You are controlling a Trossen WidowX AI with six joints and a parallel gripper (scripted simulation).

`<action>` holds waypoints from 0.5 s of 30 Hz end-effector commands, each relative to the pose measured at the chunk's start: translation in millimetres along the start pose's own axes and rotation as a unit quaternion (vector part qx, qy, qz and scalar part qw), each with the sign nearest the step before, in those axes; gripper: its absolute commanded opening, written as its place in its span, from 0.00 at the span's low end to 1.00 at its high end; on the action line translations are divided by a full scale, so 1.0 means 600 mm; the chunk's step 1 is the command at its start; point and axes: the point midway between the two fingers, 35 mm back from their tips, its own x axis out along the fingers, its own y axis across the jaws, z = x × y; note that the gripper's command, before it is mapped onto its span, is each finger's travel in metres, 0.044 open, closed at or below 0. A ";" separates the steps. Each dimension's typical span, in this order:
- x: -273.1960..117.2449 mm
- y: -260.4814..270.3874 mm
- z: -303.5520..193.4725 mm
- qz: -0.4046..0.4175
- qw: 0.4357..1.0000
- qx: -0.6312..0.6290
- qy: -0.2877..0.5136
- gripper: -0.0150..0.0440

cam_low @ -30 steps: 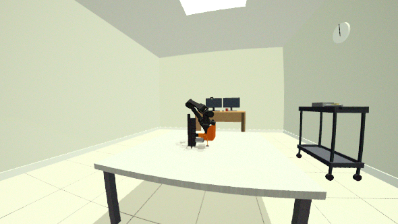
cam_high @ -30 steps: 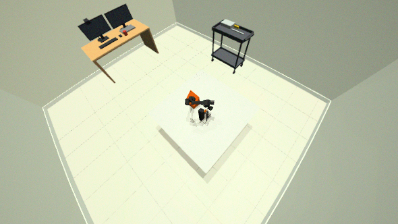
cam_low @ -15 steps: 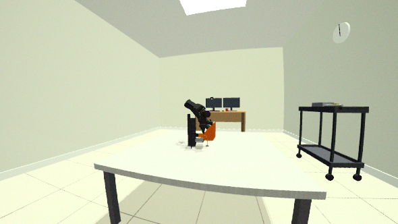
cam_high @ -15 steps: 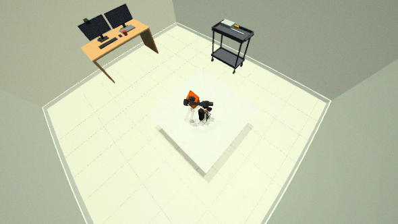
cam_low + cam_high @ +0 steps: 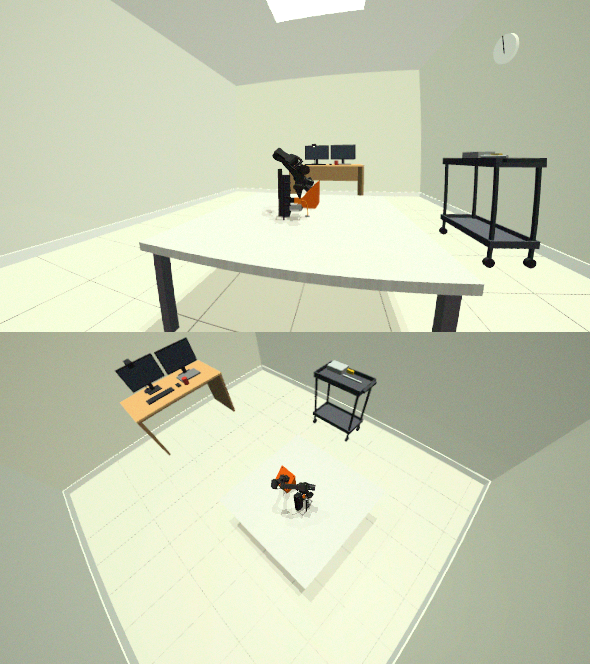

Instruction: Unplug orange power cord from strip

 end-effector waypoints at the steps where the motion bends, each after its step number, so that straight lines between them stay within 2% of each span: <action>1: 0.010 0.001 -0.003 0.001 1.000 0.000 0.002 0.53; 12: 0.020 0.001 -0.003 0.001 1.000 0.000 0.002 0.53; 15: 0.016 0.000 -0.001 0.000 1.000 0.001 0.000 0.39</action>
